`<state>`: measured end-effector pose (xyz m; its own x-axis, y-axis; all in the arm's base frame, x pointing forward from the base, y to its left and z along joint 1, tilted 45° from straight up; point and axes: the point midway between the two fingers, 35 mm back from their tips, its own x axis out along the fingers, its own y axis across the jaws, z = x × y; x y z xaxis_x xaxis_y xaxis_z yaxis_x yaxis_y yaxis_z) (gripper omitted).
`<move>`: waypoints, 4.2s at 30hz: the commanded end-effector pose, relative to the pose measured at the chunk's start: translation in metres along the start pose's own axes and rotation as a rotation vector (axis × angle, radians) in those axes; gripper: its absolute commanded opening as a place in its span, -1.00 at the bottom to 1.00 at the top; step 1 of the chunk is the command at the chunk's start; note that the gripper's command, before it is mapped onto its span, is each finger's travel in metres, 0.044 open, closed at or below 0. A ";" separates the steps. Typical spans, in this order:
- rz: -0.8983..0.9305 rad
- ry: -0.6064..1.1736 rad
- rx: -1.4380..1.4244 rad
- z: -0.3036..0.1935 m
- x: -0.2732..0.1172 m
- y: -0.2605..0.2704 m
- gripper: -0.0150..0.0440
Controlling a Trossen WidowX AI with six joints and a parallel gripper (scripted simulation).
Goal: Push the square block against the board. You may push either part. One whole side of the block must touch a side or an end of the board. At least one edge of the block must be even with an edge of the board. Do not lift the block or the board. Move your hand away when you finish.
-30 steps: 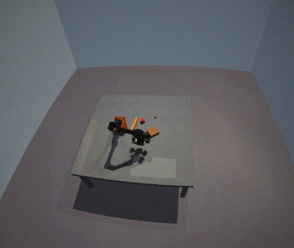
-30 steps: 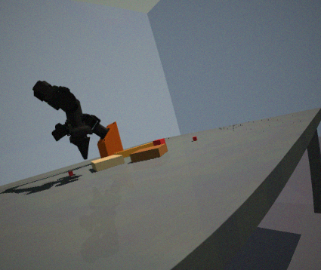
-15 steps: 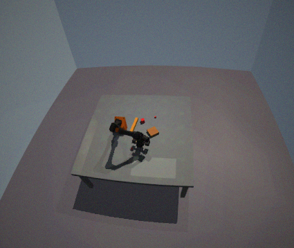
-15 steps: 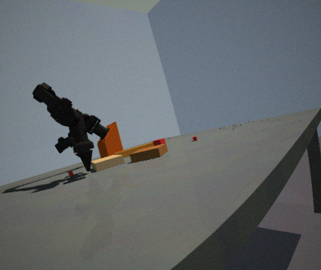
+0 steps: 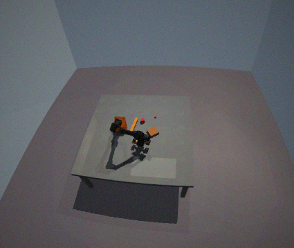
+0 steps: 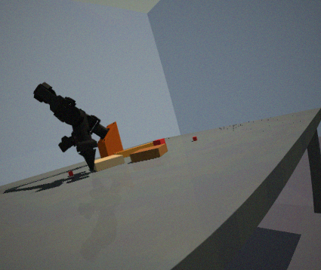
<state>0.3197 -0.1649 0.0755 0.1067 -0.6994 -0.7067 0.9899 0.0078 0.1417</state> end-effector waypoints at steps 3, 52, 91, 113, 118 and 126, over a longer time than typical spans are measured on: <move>-0.006 0.005 -0.003 -0.008 0.002 -0.001 -0.49; -0.007 0.009 -0.003 -0.053 0.002 0.000 -0.49; -0.008 0.012 -0.003 -0.089 0.002 -0.005 -0.49; -0.008 0.012 -0.003 -0.086 0.002 -0.004 -0.49; -0.007 0.011 -0.003 -0.078 0.002 -0.003 -0.49; -0.007 0.008 -0.003 -0.065 0.002 -0.002 -0.49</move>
<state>0.3231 -0.1171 0.0234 0.0949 -0.6948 -0.7129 0.9917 0.0034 0.1286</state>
